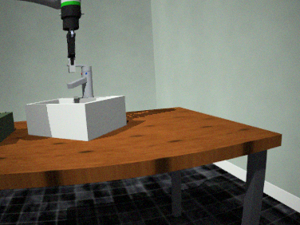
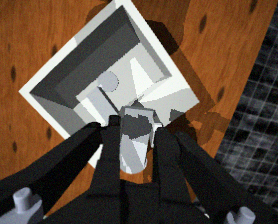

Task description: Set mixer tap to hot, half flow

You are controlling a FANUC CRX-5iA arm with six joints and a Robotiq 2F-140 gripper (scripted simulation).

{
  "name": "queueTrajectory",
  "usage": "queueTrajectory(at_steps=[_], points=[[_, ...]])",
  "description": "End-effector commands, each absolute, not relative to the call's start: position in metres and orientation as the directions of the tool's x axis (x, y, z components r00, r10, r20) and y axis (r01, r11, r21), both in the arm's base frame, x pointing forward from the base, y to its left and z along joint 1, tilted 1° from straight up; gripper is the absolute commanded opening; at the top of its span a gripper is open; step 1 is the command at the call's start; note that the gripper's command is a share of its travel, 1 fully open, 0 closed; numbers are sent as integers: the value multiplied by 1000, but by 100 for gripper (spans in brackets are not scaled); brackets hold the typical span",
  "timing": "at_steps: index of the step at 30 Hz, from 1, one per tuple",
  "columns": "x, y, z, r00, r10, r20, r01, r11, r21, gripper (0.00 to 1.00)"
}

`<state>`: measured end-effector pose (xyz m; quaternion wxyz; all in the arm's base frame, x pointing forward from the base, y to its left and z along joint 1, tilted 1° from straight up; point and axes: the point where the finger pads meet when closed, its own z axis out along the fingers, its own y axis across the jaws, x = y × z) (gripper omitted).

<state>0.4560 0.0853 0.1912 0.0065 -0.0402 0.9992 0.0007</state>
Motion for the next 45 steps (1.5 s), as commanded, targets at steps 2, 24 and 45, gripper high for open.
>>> queueTrajectory(at_steps=[2,24,45], points=[[456,85,191,-997,-80,-14,-80,997,1,0],[457,85,193,-997,-80,-14,-80,997,1,0],[459,86,199,-997,-80,-14,-80,997,1,0]])
